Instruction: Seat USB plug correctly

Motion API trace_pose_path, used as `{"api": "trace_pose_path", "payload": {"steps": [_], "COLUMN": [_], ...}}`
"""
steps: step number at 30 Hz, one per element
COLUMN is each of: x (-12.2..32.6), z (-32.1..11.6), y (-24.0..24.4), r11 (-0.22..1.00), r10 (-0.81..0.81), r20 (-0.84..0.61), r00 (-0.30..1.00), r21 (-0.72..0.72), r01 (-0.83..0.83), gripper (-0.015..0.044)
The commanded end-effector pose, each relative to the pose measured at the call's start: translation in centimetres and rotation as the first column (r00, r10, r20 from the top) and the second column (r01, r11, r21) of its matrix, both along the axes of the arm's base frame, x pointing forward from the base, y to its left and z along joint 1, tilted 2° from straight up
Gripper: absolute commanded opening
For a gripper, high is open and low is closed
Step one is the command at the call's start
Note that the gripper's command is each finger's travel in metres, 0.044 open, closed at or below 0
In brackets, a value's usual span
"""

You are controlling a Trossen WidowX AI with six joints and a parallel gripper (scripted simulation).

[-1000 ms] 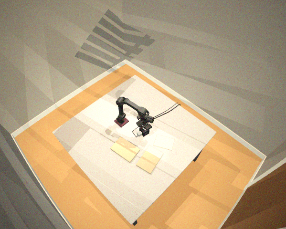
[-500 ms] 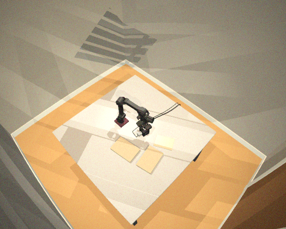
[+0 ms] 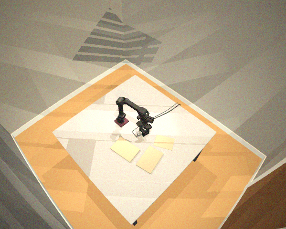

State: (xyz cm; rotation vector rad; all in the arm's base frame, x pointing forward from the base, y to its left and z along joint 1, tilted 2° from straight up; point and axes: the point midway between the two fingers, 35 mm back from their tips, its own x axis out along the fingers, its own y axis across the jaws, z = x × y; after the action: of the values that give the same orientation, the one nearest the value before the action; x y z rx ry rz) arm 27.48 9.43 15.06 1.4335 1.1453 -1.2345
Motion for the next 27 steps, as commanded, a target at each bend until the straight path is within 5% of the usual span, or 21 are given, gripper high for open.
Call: {"api": "trace_pose_path", "payload": {"steps": [1, 27], "x": [0.01, 0.03], "z": [-0.02, -0.33], "y": [0.05, 0.05], "r11": [1.0, 1.0], "r10": [0.006, 0.006], "r20": [0.002, 0.002], "r00": [1.0, 1.0], "r21": [0.004, 0.004], "r01": [-0.006, -0.006], "gripper": [0.0, 0.0]}}
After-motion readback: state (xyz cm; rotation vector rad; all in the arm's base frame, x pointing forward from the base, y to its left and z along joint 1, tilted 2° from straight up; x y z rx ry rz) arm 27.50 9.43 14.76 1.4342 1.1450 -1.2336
